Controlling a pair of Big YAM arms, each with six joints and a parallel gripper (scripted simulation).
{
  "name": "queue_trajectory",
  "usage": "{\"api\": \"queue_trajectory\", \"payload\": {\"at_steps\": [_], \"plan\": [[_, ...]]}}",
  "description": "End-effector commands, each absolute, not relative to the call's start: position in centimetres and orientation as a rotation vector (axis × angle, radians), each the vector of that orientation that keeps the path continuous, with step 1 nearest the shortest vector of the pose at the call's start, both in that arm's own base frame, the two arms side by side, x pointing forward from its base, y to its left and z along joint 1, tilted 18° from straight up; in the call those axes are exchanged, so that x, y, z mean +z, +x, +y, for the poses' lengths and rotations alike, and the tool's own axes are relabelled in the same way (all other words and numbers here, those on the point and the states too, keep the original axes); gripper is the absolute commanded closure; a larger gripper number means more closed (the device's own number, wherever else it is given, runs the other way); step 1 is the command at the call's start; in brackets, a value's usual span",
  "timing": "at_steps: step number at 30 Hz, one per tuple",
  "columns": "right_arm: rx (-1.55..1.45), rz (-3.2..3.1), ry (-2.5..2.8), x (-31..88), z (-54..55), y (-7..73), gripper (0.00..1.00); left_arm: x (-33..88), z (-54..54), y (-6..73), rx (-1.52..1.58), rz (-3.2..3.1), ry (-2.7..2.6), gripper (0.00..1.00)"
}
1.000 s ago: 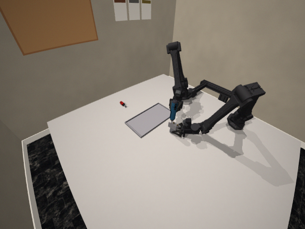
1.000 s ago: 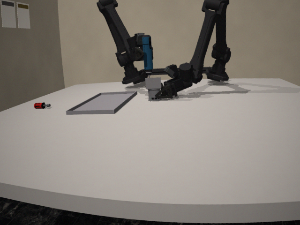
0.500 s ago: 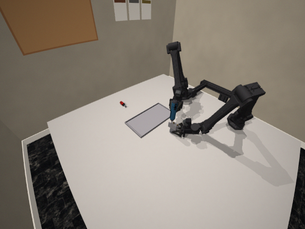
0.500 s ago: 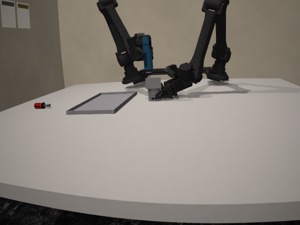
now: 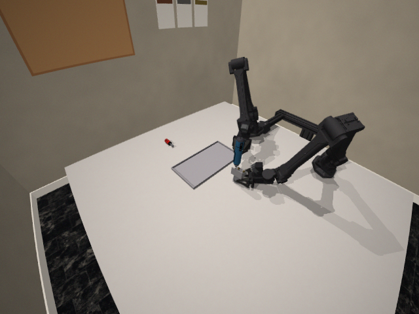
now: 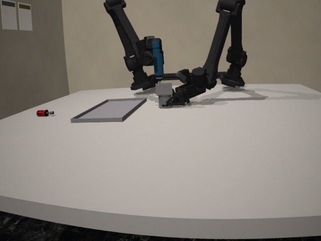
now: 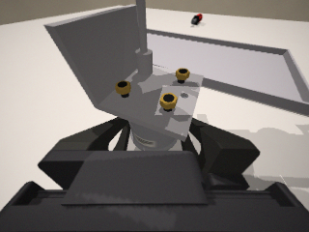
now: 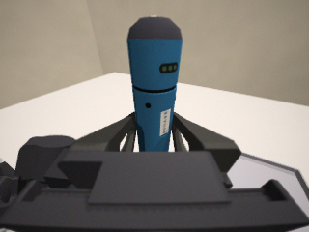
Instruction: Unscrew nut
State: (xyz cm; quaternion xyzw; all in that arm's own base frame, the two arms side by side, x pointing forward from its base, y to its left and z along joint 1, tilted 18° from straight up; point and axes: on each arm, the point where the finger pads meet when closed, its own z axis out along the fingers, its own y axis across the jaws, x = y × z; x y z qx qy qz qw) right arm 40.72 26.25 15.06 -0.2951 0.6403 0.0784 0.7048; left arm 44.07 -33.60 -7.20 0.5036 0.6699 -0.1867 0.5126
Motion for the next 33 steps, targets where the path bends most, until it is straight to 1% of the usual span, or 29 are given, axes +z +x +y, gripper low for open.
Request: {"api": "queue_trajectory", "payload": {"at_steps": [1,33], "plan": [[0.181,1.353,-0.626,17.5,26.7,41.4,0.58,-6.6,-34.0,44.6,-0.446,1.592,1.206,0.41],[0.169,1.373,-0.634,15.5,26.1,41.5,0.58,-6.6,-34.0,44.6,-0.446,1.592,1.206,0.41]]}}
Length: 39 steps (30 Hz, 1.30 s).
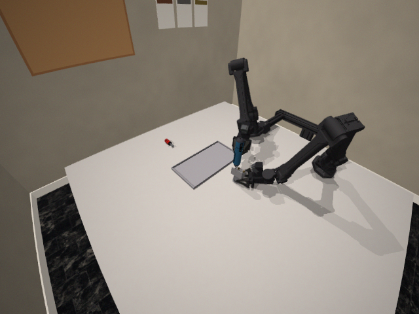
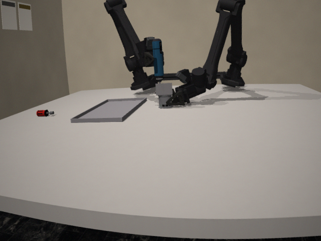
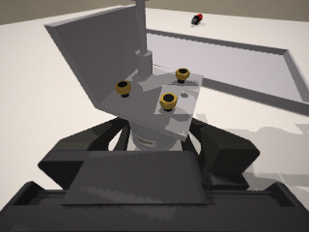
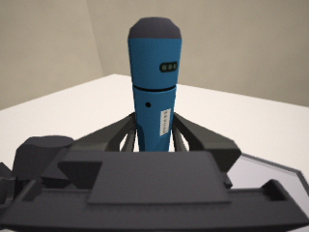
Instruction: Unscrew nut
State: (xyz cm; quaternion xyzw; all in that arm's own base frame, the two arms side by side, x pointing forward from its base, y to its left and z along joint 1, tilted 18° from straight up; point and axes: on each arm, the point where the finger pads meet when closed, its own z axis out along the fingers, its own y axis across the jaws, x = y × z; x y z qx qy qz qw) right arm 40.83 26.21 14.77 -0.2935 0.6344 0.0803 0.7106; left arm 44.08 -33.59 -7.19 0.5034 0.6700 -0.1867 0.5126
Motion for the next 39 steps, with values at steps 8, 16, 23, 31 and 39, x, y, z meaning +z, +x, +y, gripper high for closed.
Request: {"api": "queue_trajectory", "payload": {"at_steps": [8,16,23,31,39], "plan": [[0.17,1.367,-0.633,15.69,26.18,41.59,0.58,-6.62,-34.04,44.62,-0.446,1.592,1.206,0.41],[0.171,1.36,-0.631,15.65,26.13,41.59,0.58,-6.62,-34.04,44.62,-0.446,1.592,1.206,0.41],[0.173,1.353,-0.628,15.92,26.17,41.56,0.58,-6.62,-34.04,44.62,-0.446,1.592,1.206,0.41],[0.175,1.346,-0.63,15.96,26.38,41.56,0.58,-6.62,-34.04,44.62,-0.446,1.592,1.206,0.41],[0.176,1.339,-0.627,16.23,26.41,41.55,0.58,-6.62,-34.04,44.62,-0.446,1.592,1.206,0.41]]}}
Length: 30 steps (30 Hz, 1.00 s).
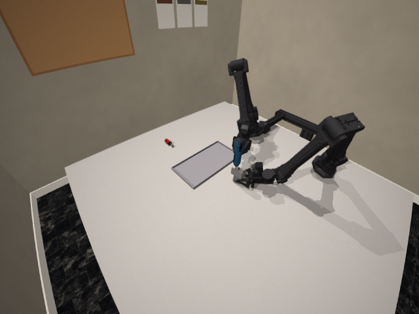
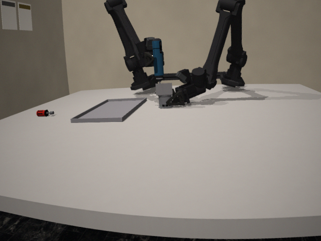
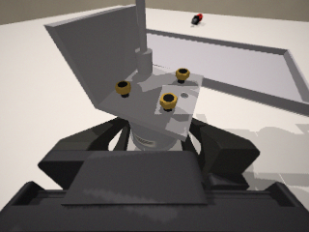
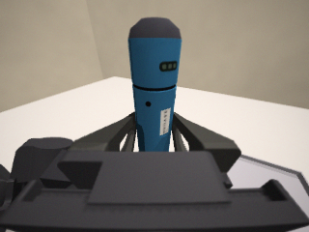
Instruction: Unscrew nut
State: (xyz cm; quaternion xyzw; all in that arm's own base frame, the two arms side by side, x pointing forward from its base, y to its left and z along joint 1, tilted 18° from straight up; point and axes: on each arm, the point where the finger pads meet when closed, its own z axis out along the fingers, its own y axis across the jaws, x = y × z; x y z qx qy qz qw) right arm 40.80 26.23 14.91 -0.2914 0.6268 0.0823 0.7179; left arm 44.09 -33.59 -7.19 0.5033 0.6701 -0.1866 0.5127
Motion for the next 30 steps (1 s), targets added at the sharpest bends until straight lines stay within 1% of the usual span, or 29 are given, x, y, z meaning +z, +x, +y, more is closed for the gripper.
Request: {"api": "queue_trajectory", "payload": {"at_steps": [1,30], "plan": [[0.176,1.338,-0.627,16.3,26.4,41.6,0.58,-6.6,-34.0,44.6,-0.446,1.592,1.206,0.41],[0.188,1.311,-0.628,18.1,27.4,41.2,0.58,-6.6,-34.0,44.6,-0.446,1.592,1.206,0.41]]}}
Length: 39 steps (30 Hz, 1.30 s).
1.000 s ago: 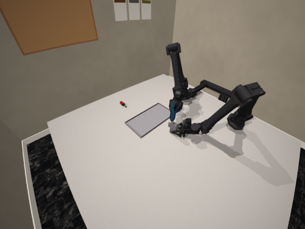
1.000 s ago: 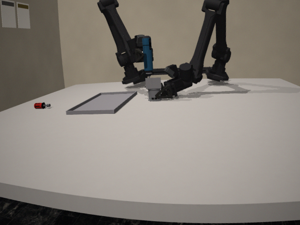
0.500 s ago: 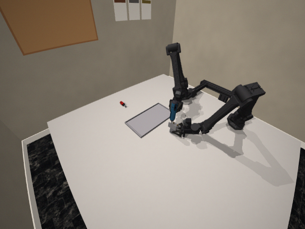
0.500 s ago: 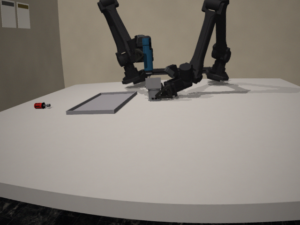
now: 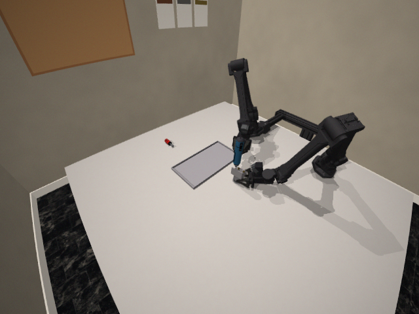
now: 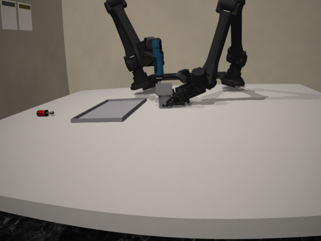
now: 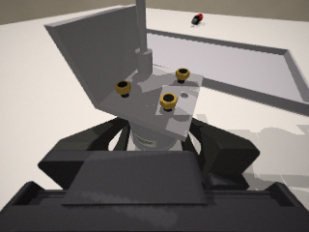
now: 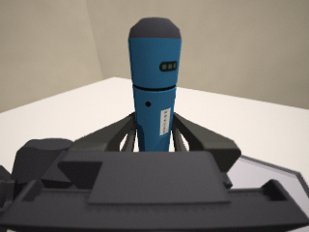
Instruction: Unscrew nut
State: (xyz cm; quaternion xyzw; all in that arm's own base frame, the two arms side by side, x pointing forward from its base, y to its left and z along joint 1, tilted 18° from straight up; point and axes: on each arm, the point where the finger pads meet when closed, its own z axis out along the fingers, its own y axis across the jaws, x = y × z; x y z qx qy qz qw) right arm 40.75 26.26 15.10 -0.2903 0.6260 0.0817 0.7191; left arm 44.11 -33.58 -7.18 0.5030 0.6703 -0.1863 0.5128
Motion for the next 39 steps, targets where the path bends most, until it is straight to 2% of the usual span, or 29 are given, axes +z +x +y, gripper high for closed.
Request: {"api": "queue_trajectory", "payload": {"at_steps": [1,39], "plan": [[0.188,1.308,-0.626,18.1,27.3,41.3,0.58,-6.6,-34.0,44.6,-0.446,1.592,1.206,0.41],[0.193,1.309,-0.627,19.5,27.9,41.1,0.58,-6.6,-34.0,44.6,-0.446,1.592,1.206,0.41]]}}
